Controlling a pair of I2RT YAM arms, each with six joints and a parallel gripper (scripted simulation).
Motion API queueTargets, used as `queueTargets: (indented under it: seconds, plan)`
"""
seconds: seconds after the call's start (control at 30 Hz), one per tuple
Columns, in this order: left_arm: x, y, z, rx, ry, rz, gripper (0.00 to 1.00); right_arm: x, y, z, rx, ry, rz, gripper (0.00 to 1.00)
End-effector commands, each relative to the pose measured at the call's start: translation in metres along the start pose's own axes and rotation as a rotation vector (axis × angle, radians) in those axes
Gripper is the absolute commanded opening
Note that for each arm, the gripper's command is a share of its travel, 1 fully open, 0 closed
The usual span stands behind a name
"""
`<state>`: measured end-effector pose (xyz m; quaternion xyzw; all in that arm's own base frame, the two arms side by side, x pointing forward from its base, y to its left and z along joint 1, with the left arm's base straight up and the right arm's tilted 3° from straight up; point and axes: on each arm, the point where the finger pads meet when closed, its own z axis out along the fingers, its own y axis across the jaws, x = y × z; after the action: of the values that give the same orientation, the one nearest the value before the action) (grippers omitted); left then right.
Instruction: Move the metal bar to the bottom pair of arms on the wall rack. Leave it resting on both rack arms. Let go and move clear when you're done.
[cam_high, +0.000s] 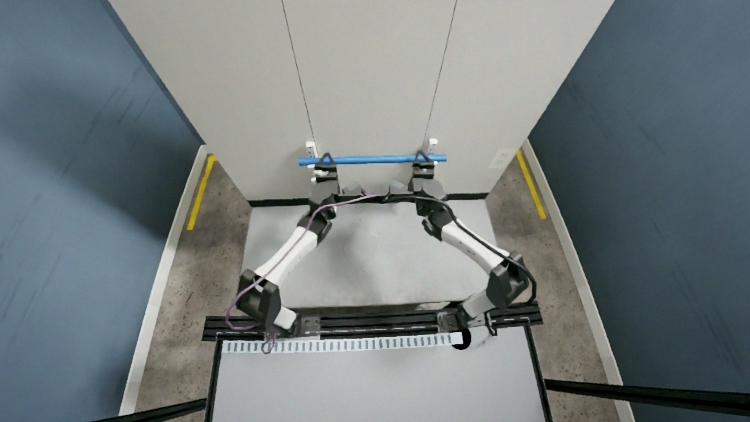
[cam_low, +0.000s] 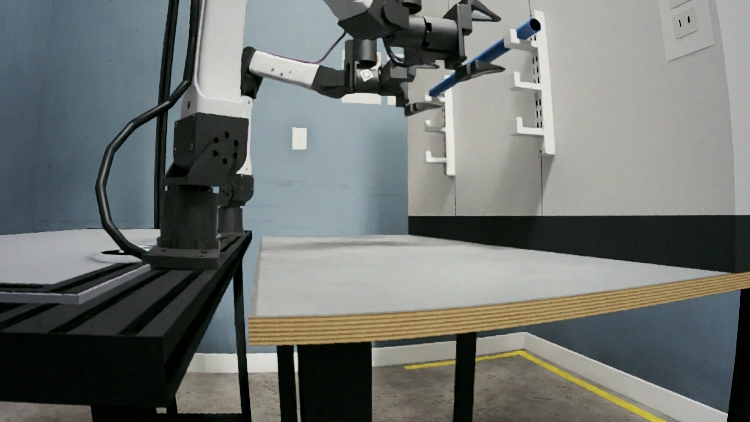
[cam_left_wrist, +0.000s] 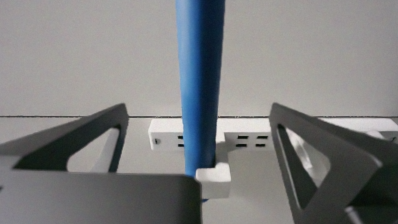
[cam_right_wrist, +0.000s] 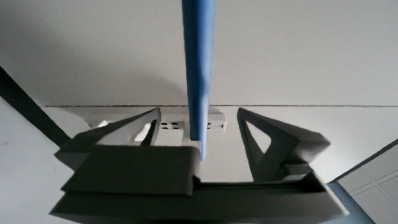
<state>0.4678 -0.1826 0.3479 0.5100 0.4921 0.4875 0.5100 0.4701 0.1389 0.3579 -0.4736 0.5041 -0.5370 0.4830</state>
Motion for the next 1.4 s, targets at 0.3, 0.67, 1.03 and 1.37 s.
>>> queueTargets:
  seconds: [0.3, 0.67, 1.03, 1.37]
  plan:
    - [0.0027, 0.0167, 0.014, -0.038, -0.002, -0.021, 1.0, -0.0013, -0.0106, 0.0128, 0.027, -0.009, 0.025, 1.0]
    - [0.0032, 0.0167, 0.014, -0.038, -0.001, -0.021, 1.0, -0.001, -0.0104, 0.0128, 0.025, -0.009, 0.025, 1.0]
    - [0.004, 0.0167, 0.016, -0.038, 0.001, -0.021, 1.0, -0.0006, -0.0101, 0.014, 0.024, -0.007, 0.024, 1.0]
    - [0.0048, 0.0166, 0.0182, -0.038, 0.003, -0.021, 1.0, -0.0001, -0.0098, 0.0154, 0.023, -0.006, 0.023, 1.0]
